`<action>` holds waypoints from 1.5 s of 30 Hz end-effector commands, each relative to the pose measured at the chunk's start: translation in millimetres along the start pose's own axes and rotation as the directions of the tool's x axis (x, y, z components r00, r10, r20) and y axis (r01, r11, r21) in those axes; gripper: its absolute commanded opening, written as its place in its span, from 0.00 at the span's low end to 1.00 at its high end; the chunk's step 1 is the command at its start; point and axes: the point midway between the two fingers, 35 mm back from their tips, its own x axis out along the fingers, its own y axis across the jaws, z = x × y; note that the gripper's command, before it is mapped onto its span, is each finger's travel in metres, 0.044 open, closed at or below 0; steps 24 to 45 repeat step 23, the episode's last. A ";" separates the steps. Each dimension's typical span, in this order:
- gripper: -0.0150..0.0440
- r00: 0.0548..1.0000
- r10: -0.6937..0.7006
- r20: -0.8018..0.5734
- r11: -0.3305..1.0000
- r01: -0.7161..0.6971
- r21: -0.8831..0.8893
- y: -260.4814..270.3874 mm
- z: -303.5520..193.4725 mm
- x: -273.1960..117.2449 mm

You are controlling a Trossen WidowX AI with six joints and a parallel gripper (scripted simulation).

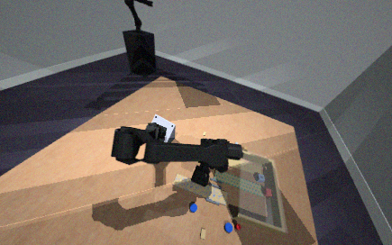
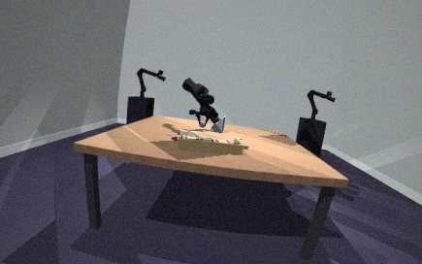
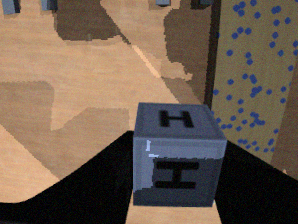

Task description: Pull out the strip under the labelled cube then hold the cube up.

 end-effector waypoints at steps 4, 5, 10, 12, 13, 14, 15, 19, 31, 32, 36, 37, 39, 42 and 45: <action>0.25 1.000 0.004 0.011 1.000 -0.004 0.004 1.2 0.6 -26.8; 0.25 1.000 0.004 0.011 1.000 -0.004 0.004 1.2 0.6 -26.8; 0.25 1.000 0.004 0.011 1.000 -0.004 0.004 1.2 0.6 -26.8; 0.25 1.000 0.004 0.011 1.000 -0.004 0.004 1.2 0.6 -26.8; 0.25 1.000 0.004 0.011 1.000 -0.004 0.004 1.2 0.6 -26.8; 0.25 1.000 0.004 0.011 1.000 -0.004 0.004 1.2 0.6 -26.8; 0.25 1.000 0.004 0.011 1.000 -0.004 0.004 1.2 0.6 -26.8; 0.25 1.000 0.004 0.011 1.000 -0.004 0.004 1.2 0.6 -26.8; 0.25 1.000 0.004 0.011 1.000 -0.004 0.004 1.2 0.6 -26.8; 0.25 1.000 0.004 0.011 1.000 -0.004 0.004 1.2 0.6 -26.8; 0.25 1.000 0.004 0.011 1.000 -0.004 0.004 1.2 0.6 -26.8; 0.25 1.000 0.004 0.011 1.000 -0.004 0.004 1.2 0.6 -26.8; 0.25 1.000 0.004 0.011 1.000 -0.004 0.004 1.2 0.6 -26.8; 0.25 1.000 0.004 0.011 1.000 -0.004 0.004 1.2 0.6 -26.8; 0.25 1.000 0.004 0.011 1.000 -0.004 0.004 1.2 0.6 -26.8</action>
